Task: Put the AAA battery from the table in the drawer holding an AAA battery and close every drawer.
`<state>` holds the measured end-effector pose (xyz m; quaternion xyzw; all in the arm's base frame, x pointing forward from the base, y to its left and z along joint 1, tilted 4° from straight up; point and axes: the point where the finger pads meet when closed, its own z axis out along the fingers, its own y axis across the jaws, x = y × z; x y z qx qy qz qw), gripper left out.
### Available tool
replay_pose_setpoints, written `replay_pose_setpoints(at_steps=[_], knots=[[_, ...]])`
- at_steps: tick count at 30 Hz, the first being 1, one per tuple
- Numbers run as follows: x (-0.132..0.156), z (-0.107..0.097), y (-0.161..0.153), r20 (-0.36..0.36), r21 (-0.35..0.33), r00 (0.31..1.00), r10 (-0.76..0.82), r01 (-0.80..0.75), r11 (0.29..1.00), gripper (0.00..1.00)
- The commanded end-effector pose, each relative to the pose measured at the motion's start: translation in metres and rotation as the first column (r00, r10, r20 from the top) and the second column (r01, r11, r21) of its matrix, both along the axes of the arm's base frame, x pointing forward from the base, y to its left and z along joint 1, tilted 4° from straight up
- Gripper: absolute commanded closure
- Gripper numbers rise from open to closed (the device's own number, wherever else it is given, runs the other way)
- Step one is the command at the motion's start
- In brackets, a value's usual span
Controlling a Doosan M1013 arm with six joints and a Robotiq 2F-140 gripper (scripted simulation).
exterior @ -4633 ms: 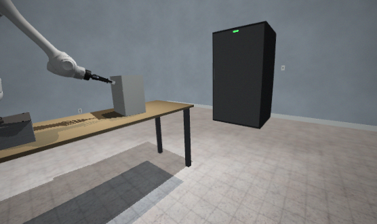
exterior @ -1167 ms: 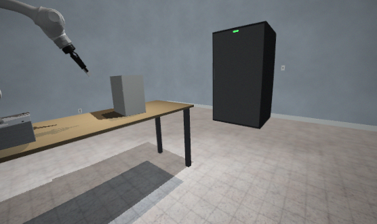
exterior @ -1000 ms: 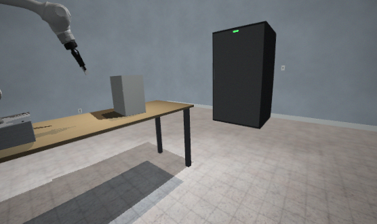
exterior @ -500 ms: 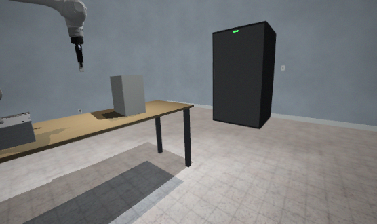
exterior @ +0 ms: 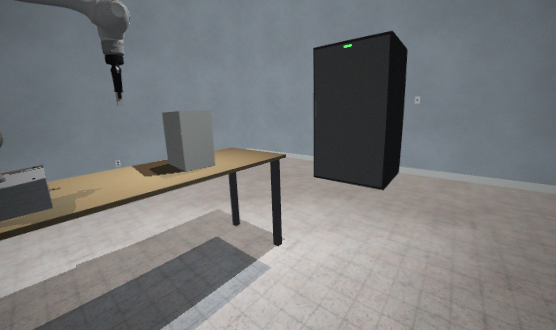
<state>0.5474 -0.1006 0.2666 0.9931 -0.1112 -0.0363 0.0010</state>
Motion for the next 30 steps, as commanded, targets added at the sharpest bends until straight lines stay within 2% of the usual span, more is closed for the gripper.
replay_pose_setpoints(at_steps=[1, 9, 10, 30], knots=[[0.0, 0.0001, 0.0, 0.0, 0.0, 1.0, 0.0, 0.0, 1.0, 1.0], [0.0, 0.0001, 0.0, 0.0, 0.0, 1.0, 0.0, 0.0, 1.0, 1.0], [0.0, 0.0001, 0.0, 0.0, 0.0, 1.0, 0.0, 0.0, 1.0, 0.0], [0.0, 0.0001, 0.0, 0.0, 0.0, 1.0, 0.0, 0.0, 1.0, 0.0]])
